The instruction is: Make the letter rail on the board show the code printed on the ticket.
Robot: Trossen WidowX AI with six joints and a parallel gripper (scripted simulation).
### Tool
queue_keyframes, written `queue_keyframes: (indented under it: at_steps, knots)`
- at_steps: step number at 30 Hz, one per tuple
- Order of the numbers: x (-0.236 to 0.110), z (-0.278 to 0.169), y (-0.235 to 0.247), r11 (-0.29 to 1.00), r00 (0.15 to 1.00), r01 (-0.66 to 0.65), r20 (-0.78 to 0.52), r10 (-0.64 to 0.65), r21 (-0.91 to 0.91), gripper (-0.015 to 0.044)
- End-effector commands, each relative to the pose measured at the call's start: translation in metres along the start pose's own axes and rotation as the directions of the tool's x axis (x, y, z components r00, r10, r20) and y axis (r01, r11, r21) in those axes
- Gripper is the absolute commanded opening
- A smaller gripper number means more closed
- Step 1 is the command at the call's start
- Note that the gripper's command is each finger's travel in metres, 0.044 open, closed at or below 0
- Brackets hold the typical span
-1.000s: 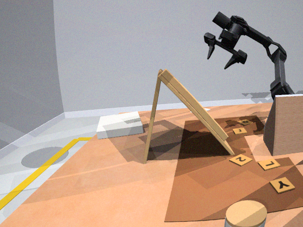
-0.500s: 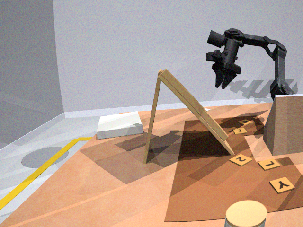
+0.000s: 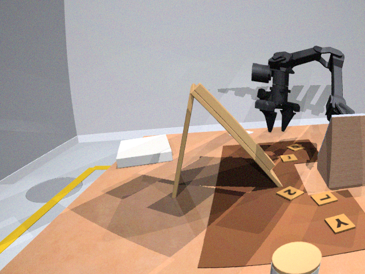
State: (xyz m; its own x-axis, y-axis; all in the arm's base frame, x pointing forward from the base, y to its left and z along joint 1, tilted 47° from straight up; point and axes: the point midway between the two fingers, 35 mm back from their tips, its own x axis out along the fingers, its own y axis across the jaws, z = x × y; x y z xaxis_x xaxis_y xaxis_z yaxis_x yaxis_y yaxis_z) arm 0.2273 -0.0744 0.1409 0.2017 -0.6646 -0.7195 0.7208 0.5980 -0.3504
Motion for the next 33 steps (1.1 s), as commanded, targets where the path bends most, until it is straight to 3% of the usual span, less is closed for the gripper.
queue_keyframes:
  at_steps: [1, 16, 25, 33]
  knots:
    - [0.041, -0.026, -0.038, 0.793, 0.983, 0.179, -0.065, -0.174, 0.582, 0.034]
    - [0.041, -0.025, -0.042, 0.793, 0.983, 0.179, -0.065, -0.174, 0.582, 0.034]
    - [0.072, -0.027, -0.049, 0.793, 0.983, 0.179, -0.063, -0.175, 0.582, 0.034]
    - [0.073, -0.026, -0.049, 0.793, 0.983, 0.179, -0.063, -0.175, 0.582, 0.034]
